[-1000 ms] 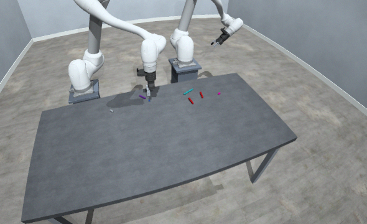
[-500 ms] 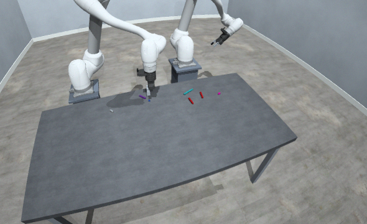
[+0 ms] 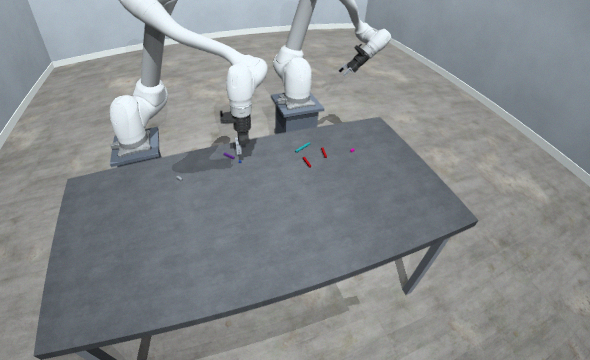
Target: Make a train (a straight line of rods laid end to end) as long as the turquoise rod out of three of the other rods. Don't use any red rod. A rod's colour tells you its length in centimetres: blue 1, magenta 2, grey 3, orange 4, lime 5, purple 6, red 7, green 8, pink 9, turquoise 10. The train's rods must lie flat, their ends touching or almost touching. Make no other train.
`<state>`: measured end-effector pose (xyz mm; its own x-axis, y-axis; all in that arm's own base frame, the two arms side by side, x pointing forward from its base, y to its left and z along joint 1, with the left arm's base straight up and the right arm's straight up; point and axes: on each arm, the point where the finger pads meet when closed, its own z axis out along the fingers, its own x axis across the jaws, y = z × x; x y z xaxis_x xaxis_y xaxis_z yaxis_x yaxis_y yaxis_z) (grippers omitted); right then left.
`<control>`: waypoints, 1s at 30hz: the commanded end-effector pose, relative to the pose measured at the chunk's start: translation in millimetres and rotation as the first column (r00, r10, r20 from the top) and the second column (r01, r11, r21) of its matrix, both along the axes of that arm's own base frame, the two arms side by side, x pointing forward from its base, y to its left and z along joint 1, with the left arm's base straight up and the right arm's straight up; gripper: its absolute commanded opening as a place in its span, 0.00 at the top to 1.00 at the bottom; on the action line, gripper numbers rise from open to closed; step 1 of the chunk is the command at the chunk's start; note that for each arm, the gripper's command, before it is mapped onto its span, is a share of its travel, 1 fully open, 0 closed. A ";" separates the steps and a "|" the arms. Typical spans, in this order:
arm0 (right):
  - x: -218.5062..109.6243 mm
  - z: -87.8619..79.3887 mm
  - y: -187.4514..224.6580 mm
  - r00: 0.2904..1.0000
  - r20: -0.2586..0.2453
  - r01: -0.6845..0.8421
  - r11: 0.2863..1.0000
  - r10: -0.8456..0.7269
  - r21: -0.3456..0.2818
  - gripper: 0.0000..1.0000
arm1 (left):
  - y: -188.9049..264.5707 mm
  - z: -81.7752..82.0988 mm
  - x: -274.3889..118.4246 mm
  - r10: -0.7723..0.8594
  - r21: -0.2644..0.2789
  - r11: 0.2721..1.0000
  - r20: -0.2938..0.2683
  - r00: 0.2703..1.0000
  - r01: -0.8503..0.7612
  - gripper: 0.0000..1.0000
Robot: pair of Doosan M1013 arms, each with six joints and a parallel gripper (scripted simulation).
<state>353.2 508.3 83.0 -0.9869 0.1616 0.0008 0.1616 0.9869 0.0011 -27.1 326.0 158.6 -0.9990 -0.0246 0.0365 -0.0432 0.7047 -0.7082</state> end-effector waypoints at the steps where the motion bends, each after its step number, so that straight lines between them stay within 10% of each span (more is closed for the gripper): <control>1: -1.7 -1.9 1.1 1.000 0.003 0.001 1.000 -0.001 -0.001 0.46 | -2.5 0.2 -2.4 0.002 0.003 1.000 -0.001 1.000 -0.002 0.00; 30: -1.9 -41.5 1.0 1.000 0.002 0.001 1.000 -0.001 -0.002 0.46 | -2.5 0.2 -2.4 0.002 0.003 1.000 -0.001 1.000 -0.002 0.00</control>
<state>353.1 508.4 45.9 -0.9868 0.1618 0.0010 0.1618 0.9868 0.0004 -27.1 326.0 158.6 -0.9990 -0.0246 0.0365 -0.0432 0.7047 -0.7082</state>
